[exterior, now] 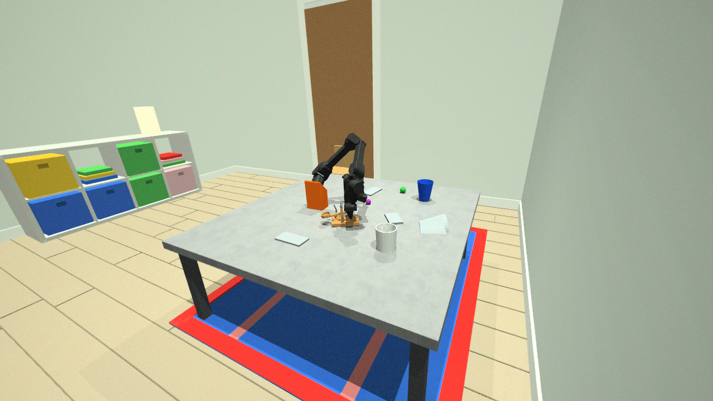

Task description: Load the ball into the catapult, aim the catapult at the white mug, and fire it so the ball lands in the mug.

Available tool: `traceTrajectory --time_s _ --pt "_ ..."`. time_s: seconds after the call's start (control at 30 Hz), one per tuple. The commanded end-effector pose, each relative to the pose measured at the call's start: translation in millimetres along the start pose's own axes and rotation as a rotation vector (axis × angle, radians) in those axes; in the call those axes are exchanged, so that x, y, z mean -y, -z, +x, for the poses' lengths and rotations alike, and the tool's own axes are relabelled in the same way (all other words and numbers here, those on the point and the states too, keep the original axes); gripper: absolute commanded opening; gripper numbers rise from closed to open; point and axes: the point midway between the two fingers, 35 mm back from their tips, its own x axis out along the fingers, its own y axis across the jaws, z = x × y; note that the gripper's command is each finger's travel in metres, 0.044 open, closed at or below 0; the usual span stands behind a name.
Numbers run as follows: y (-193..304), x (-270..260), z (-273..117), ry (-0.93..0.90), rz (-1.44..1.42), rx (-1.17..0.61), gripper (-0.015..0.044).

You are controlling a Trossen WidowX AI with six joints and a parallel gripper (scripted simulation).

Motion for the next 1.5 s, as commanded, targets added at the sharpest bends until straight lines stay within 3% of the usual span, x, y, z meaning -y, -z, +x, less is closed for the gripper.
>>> traceTrajectory --time_s 0.0,0.17,0.33,0.5,1.47 --pt "0 1 0 0.003 -0.001 0.000 0.0164" --pt "0 1 0 0.003 -0.001 0.000 0.0131" --pt "0 1 -48 0.002 0.000 -0.001 0.0000" --pt "0 1 -50 0.002 0.023 -0.001 0.0000" --pt "11 23 -47 -0.001 0.963 -0.002 0.0000"
